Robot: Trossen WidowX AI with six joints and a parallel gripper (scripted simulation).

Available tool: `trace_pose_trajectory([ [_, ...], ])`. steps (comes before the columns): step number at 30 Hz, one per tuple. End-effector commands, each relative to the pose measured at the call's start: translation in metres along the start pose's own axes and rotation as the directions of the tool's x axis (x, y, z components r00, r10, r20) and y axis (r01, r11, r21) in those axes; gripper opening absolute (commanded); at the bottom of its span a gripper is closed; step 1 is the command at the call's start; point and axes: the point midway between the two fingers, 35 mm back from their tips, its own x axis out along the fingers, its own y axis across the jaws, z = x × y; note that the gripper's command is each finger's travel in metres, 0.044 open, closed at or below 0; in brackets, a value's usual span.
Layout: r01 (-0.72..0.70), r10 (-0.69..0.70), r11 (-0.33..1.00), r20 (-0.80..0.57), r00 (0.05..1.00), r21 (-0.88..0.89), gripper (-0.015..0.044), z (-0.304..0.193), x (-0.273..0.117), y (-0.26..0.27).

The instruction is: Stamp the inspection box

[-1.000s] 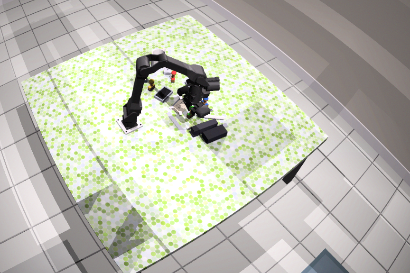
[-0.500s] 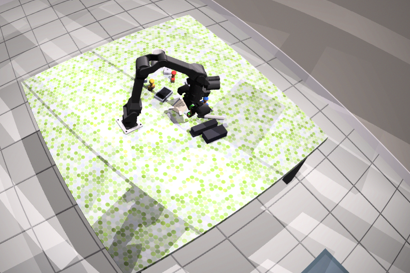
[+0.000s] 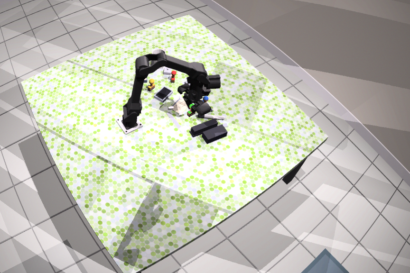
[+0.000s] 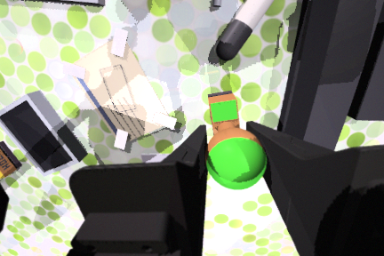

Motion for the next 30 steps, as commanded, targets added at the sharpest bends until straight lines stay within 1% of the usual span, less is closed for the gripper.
trace_pose_trajectory([
  [1,-0.003,0.003,1.0,0.005,1.0,-0.004,0.0,0.001,-0.003,0.0],
  [30,-0.005,0.005,1.0,0.005,1.0,-0.004,0.0,0.0,-0.017,0.0],
])
